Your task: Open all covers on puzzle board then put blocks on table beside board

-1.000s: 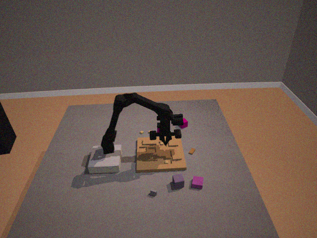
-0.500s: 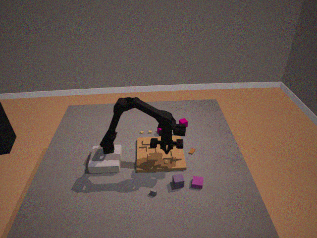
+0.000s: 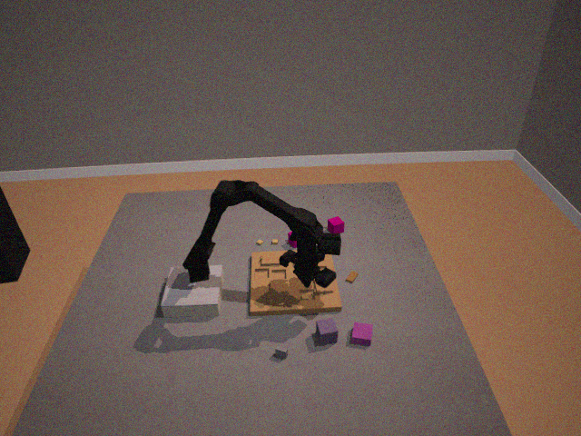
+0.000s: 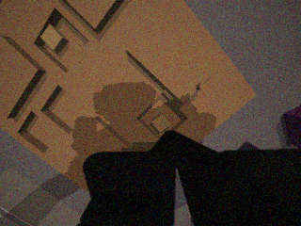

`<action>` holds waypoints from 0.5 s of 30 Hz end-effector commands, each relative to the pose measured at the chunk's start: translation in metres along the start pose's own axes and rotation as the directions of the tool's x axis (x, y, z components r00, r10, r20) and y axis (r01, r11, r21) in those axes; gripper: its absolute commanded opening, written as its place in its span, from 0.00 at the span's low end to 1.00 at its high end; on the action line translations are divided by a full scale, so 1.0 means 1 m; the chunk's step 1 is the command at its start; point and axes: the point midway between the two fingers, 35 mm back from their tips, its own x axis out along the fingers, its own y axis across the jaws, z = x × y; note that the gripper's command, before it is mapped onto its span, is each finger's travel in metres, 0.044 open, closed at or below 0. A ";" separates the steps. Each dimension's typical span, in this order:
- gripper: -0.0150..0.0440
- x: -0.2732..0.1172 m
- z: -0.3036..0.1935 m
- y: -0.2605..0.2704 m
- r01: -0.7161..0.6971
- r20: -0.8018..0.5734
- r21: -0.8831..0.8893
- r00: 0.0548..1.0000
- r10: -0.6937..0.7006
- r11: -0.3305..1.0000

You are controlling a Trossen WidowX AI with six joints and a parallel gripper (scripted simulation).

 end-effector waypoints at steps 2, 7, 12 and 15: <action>0.25 0.019 -0.004 0.004 -0.008 -0.011 0.471 1.000 0.016 0.882; 0.25 0.031 -0.005 0.005 0.000 -0.012 0.796 1.000 0.016 0.606; 0.25 0.031 -0.004 0.006 0.000 -0.011 0.806 1.000 0.016 0.593; 0.25 0.031 -0.004 0.006 0.000 -0.011 0.806 1.000 0.016 0.593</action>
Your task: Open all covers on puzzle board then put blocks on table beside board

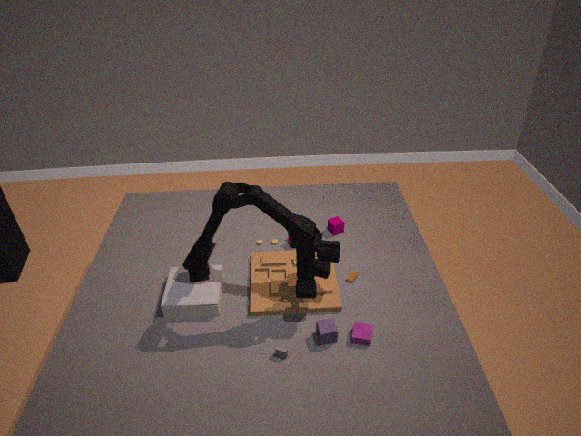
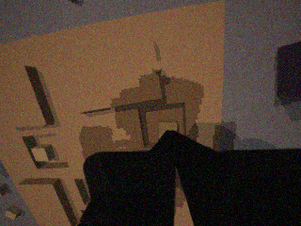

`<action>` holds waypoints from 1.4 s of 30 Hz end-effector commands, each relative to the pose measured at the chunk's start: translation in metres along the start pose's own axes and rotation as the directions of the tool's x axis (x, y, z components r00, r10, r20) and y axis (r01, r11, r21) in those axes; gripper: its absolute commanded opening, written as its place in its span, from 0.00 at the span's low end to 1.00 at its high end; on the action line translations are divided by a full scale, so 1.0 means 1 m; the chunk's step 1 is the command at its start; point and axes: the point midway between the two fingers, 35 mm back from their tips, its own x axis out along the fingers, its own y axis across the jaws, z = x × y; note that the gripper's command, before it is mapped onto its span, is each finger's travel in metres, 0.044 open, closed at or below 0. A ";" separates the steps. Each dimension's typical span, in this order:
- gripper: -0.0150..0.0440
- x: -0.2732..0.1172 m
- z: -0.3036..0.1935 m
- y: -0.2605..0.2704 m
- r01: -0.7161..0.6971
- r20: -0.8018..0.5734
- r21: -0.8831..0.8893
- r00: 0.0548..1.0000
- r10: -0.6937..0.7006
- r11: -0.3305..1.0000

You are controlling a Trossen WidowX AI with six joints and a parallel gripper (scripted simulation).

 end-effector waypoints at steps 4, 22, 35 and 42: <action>0.25 0.006 -0.003 0.000 0.001 -0.010 0.031 1.000 -0.001 1.000; 0.25 0.017 -0.004 0.000 0.001 -0.011 0.031 1.000 -0.001 1.000; 0.25 0.019 0.003 0.007 0.001 -0.010 0.032 1.000 0.000 0.999; 0.25 0.014 0.003 0.007 0.001 -0.010 0.032 1.000 0.000 0.999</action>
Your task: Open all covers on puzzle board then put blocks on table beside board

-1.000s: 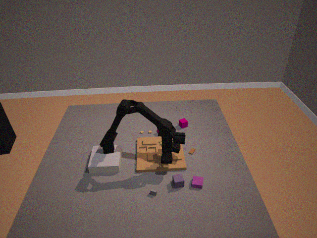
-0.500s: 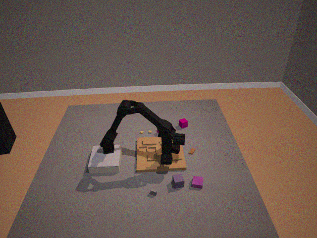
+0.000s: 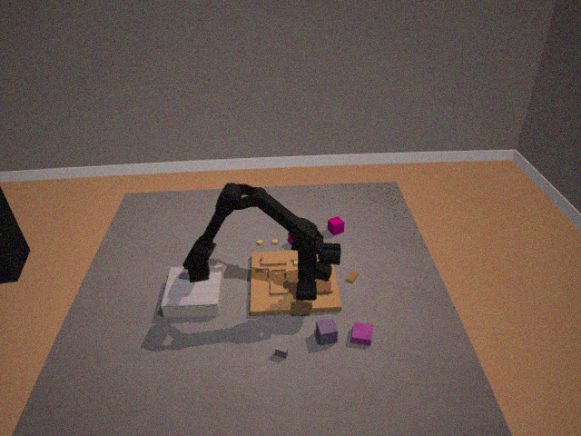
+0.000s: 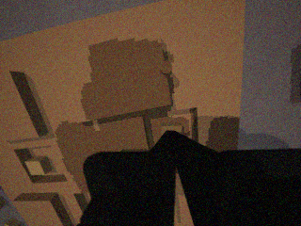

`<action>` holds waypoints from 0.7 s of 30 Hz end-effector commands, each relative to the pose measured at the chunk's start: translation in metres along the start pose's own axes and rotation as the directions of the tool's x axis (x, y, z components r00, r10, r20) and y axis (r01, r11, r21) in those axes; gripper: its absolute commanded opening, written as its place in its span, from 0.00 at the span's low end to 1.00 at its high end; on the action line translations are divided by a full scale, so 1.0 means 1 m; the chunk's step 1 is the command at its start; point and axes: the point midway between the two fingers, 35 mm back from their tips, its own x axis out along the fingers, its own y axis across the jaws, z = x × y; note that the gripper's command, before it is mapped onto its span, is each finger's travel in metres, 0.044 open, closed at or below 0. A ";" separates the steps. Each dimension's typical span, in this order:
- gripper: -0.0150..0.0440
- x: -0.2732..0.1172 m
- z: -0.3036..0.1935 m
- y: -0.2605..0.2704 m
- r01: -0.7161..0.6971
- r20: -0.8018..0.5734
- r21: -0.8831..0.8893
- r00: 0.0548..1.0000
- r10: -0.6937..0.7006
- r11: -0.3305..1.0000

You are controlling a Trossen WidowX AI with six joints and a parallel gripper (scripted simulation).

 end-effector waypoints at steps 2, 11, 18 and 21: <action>0.25 -0.005 0.000 -0.001 0.002 0.000 0.003 1.000 -0.002 1.000; 0.50 -0.034 0.000 -0.001 0.000 -0.001 0.001 1.000 0.000 1.000; 0.50 -0.062 -0.001 -0.001 0.002 0.000 0.003 1.000 -0.002 1.000; 0.50 -0.061 -0.001 -0.001 0.002 0.000 -0.006 1.000 -0.002 1.000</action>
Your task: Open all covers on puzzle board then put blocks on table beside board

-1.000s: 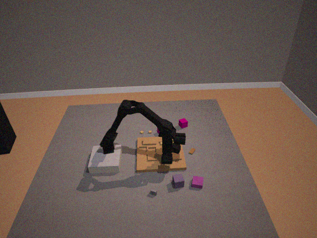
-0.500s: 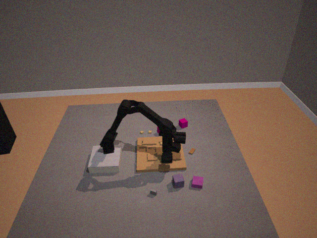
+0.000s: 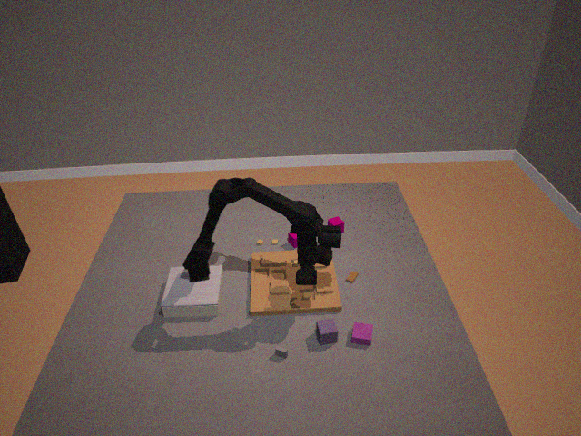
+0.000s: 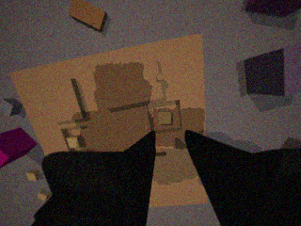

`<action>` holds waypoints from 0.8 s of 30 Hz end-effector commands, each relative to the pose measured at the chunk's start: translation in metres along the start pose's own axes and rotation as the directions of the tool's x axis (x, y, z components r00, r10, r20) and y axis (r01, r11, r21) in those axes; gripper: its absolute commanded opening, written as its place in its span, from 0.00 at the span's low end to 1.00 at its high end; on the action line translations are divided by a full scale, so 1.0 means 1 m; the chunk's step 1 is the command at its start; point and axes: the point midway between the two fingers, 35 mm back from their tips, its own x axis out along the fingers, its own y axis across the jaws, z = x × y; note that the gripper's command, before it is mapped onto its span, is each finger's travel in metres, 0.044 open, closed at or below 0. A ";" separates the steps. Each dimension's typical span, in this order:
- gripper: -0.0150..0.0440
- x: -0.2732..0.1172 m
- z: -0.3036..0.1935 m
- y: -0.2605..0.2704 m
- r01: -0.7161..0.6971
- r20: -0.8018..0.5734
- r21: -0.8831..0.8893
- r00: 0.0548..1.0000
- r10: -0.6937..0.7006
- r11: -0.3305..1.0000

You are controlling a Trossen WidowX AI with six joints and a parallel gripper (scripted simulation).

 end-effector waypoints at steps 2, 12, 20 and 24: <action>0.50 0.003 -0.001 0.000 0.000 -0.014 -0.025 1.000 0.000 1.000; 0.50 0.006 -0.001 0.000 -0.002 -0.014 -0.171 1.000 0.000 0.985; 0.50 0.009 -0.001 0.000 -0.004 -0.014 -0.287 1.000 0.000 0.958; 0.50 0.010 -0.001 0.000 -0.005 -0.014 -0.344 1.000 0.000 0.939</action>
